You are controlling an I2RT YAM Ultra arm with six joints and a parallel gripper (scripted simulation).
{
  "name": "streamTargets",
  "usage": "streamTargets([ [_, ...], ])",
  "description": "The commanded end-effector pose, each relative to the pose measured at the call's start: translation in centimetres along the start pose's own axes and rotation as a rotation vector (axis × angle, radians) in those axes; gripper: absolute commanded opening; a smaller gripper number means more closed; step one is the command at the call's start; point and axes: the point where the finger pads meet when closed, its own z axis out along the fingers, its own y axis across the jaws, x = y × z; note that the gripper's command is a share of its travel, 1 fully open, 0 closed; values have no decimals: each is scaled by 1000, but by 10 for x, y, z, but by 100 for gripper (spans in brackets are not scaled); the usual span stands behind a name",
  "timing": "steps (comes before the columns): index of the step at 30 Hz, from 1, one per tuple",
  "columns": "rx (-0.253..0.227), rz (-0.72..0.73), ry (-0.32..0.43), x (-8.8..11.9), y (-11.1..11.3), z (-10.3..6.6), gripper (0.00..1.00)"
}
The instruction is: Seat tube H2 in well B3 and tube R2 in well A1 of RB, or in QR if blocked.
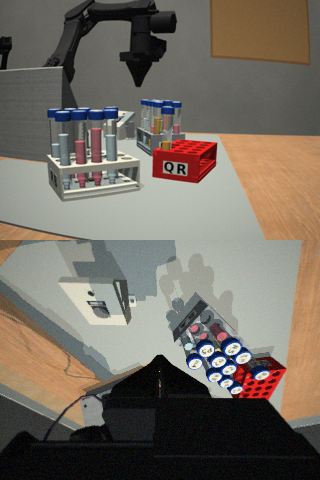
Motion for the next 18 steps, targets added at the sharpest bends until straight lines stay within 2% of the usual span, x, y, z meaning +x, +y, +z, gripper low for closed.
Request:
streamTargets([
  [1,1,15,-22,-9,19,-4,0],
  [9,-6,21,-19,-16,50,-3,0],
  [13,-9,23,-18,-16,52,-2,0],
  [16,-11,25,-16,-17,64,-1,0],
  [18,5,7,-24,-23,71,-6,0],
])
